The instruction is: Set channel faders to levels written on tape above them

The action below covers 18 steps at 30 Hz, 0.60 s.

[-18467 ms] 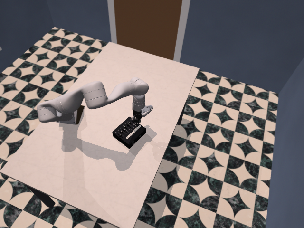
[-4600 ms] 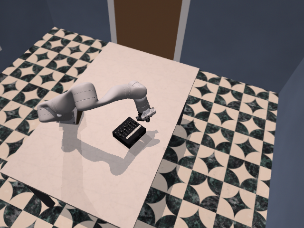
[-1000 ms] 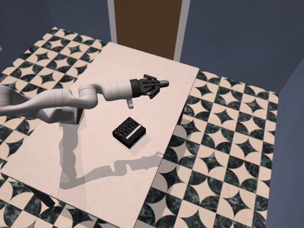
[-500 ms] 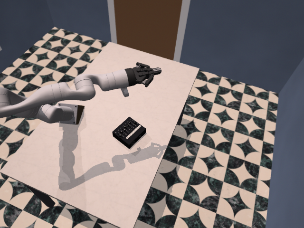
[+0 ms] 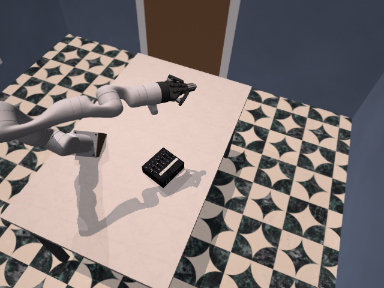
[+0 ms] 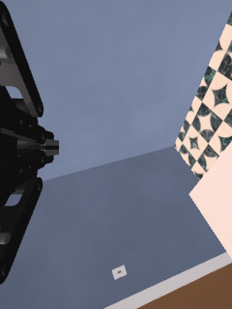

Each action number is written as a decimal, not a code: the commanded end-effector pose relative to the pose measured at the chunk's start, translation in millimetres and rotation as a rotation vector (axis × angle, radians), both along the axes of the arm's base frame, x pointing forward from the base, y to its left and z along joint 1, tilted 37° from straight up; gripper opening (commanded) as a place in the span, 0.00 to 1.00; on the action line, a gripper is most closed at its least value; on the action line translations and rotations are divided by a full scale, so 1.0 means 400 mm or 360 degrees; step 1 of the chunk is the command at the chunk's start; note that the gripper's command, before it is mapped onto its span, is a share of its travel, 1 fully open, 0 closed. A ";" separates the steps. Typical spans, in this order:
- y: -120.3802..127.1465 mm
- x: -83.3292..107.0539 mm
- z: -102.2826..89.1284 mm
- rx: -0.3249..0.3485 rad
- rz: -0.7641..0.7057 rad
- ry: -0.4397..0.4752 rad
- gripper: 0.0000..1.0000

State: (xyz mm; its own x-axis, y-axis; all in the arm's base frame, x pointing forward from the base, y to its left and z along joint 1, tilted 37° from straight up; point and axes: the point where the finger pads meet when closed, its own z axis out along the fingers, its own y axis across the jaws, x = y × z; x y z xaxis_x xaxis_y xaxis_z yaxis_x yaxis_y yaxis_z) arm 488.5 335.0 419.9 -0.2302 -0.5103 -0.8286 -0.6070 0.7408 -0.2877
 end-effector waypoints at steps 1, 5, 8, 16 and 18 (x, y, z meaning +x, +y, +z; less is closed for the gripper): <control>-0.012 0.002 -0.050 -0.0020 -0.0040 0.0072 0.00; -0.027 -0.012 -0.128 -0.0033 -0.0119 0.0201 0.00; -0.044 -0.023 -0.187 -0.0046 -0.0188 0.0295 0.00; -0.090 -0.044 -0.301 -0.0077 -0.0348 0.0472 0.00; -0.108 -0.051 -0.337 -0.0089 -0.0407 0.0526 0.00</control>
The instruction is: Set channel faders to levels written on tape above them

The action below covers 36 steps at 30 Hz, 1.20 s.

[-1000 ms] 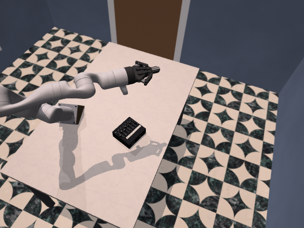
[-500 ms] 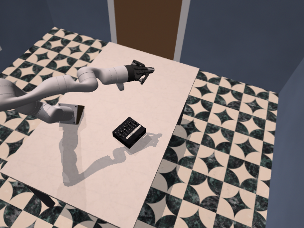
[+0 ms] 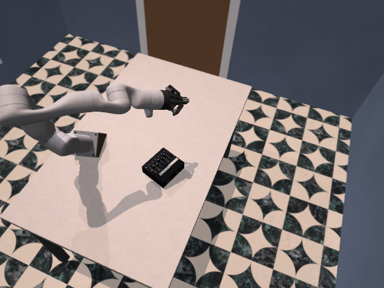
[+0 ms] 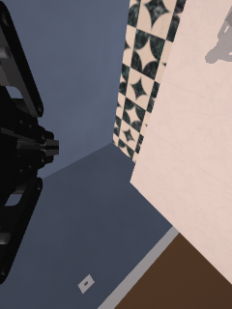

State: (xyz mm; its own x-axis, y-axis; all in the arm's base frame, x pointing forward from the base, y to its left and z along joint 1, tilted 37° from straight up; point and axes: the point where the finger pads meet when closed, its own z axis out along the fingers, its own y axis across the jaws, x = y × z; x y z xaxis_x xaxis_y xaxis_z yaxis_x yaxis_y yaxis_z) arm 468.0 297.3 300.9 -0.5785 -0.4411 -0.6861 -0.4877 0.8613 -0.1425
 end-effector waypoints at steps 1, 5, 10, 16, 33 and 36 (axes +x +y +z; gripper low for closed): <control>-0.024 -0.004 -0.057 -0.0046 -0.0065 0.0064 0.00; -0.066 -0.019 -0.125 -0.0078 -0.0187 0.0165 0.00; -0.123 -0.040 -0.202 -0.0122 -0.0347 0.0276 0.00; -0.171 -0.057 -0.257 -0.0159 -0.0477 0.0352 0.00; -0.350 -0.127 -0.412 -0.0301 -0.0946 0.0545 0.00; -0.383 -0.141 -0.434 -0.0328 -0.1031 0.0568 0.00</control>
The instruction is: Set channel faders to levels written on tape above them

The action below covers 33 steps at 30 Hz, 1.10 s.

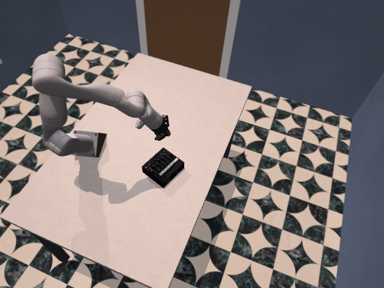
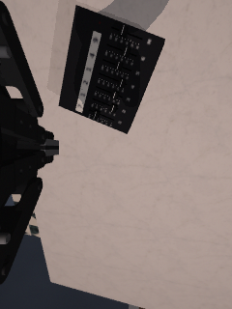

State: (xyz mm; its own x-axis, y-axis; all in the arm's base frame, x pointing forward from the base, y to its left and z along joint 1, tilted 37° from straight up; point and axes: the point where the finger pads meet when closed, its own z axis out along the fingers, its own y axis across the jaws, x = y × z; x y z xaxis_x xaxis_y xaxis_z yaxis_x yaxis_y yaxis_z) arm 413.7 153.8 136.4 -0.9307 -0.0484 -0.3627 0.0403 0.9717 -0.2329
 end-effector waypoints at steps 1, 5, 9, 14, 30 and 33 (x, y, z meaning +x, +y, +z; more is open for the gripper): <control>-0.035 -0.010 -0.030 -0.0055 -0.0062 0.0028 0.00; -0.076 -0.027 -0.054 -0.0099 -0.0163 0.0054 0.00; -0.114 -0.044 -0.075 -0.0142 -0.0255 0.0074 0.00; -0.141 -0.056 -0.089 -0.0173 -0.0319 0.0085 0.00; -0.240 -0.102 -0.131 -0.0297 -0.0558 0.0112 0.00; -0.257 -0.110 -0.137 -0.0318 -0.0596 0.0114 0.00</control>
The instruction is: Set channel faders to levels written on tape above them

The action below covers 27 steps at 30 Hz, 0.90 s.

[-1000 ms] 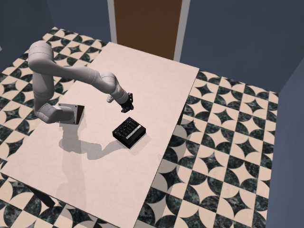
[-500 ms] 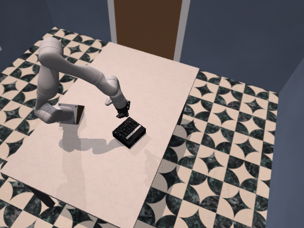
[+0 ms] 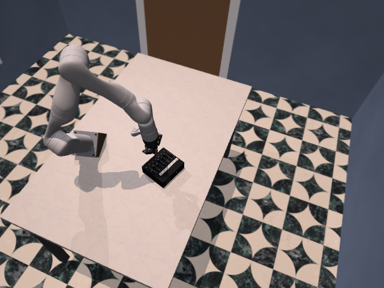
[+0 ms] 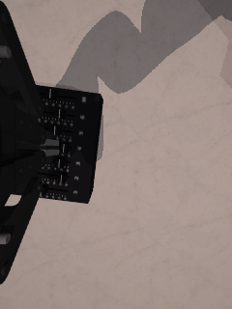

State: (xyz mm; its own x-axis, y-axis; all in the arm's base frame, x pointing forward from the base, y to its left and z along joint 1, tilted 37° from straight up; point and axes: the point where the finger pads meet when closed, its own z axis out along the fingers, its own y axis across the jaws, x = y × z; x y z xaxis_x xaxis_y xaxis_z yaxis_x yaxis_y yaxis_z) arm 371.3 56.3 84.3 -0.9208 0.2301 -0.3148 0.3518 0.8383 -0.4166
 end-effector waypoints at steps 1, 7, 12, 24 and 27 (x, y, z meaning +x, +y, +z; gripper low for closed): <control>-0.018 -0.007 -0.009 -0.0030 -0.0028 0.0007 0.00; -0.044 -0.020 -0.018 -0.0067 -0.0090 0.0009 0.00; -0.059 -0.027 -0.022 -0.0088 -0.0123 0.0009 0.00; -0.086 -0.040 -0.030 -0.0128 -0.0186 0.0008 0.00; -0.091 -0.042 -0.032 -0.0135 -0.0197 0.0008 0.00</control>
